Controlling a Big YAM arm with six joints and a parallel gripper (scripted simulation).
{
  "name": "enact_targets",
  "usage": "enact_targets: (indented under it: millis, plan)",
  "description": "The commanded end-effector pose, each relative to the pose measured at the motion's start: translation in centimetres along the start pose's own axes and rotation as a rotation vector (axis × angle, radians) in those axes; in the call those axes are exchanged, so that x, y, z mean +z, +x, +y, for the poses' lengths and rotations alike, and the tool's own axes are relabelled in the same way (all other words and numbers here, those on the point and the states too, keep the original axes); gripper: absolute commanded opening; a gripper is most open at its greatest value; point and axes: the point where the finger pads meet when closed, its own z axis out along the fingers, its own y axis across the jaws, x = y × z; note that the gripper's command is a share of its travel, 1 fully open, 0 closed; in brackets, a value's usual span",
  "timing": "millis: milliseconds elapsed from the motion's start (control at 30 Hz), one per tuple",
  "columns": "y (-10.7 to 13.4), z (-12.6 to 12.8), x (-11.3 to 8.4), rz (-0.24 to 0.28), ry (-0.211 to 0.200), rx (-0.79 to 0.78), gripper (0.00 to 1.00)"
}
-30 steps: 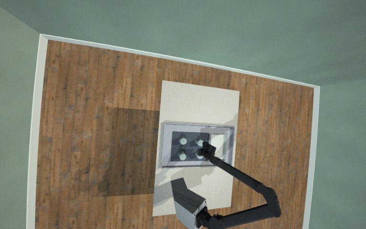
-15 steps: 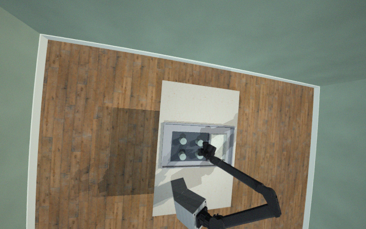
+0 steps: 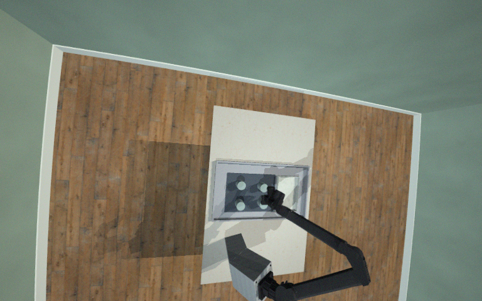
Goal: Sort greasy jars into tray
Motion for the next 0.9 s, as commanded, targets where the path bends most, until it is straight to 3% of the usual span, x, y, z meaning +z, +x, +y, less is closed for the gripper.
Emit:
enact_targets:
  millis: [0, 867]
  plan:
    - [-0.04, -0.86, -0.18, -0.014, 0.006, 0.010, 0.00]
    - [0.27, -0.86, -0.18, -0.014, 0.006, 0.010, 0.00]
